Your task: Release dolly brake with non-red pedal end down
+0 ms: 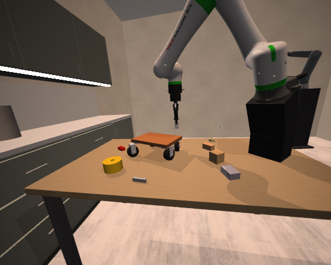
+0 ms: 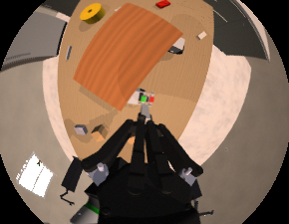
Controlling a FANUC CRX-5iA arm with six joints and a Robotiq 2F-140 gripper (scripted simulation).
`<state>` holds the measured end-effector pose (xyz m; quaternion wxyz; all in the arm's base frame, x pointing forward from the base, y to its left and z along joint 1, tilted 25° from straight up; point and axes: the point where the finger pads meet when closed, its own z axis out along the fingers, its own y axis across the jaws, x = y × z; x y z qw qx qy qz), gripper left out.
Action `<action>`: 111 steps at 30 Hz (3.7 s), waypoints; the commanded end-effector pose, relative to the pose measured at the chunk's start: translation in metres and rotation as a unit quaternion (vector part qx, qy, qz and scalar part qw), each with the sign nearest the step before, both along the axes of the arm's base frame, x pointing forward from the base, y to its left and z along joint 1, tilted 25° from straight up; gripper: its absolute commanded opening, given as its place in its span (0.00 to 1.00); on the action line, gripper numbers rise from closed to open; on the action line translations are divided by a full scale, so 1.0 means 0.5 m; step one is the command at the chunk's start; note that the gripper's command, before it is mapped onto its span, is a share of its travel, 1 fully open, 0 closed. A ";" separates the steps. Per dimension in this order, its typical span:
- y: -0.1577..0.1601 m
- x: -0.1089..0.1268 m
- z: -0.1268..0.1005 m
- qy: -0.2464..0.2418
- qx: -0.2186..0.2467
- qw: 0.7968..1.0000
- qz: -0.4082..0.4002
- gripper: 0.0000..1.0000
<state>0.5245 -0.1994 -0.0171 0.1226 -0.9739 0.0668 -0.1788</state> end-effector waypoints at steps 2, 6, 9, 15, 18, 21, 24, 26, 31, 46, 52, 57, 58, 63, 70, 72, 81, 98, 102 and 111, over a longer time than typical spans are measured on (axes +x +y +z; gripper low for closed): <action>0.000 0.000 0.000 0.000 0.000 1.000 0.000 0.00; 0.000 0.000 0.000 0.000 0.000 1.000 0.000 0.00; 0.000 0.000 0.000 0.000 0.000 1.000 0.000 0.00; 0.000 0.000 0.000 0.000 0.000 1.000 0.000 0.00; 0.000 0.000 0.000 0.000 0.000 1.000 0.000 0.00; 0.000 0.000 0.000 0.000 0.000 1.000 0.000 0.00; 0.000 0.000 0.000 0.000 0.000 1.000 0.000 0.00; 0.000 0.000 0.000 0.000 0.000 1.000 0.000 0.00; 0.000 0.000 0.000 0.000 0.000 1.000 0.000 0.00; 0.004 0.009 -0.020 -0.001 0.001 1.000 0.000 0.00; 0.007 0.014 -0.032 -0.001 0.001 1.000 0.000 0.00; 0.012 0.022 -0.050 -0.001 0.001 1.000 0.000 0.00; 0.012 0.024 -0.054 -0.001 0.001 1.000 0.000 0.00; 0.017 0.032 -0.073 -0.001 0.001 1.000 0.000 0.00; 0.021 0.040 -0.090 -0.001 0.001 1.000 0.000 0.00; 0.022 0.042 -0.096 -0.001 0.001 1.000 0.000 0.00; 0.027 0.051 -0.116 -0.001 0.001 1.000 0.000 0.00; 0.028 0.053 -0.121 -0.001 0.001 1.000 0.000 0.00; 0.028 0.053 -0.121 -0.001 0.001 1.000 0.000 0.00; 0.028 0.053 -0.121 -0.001 0.001 1.000 0.000 0.00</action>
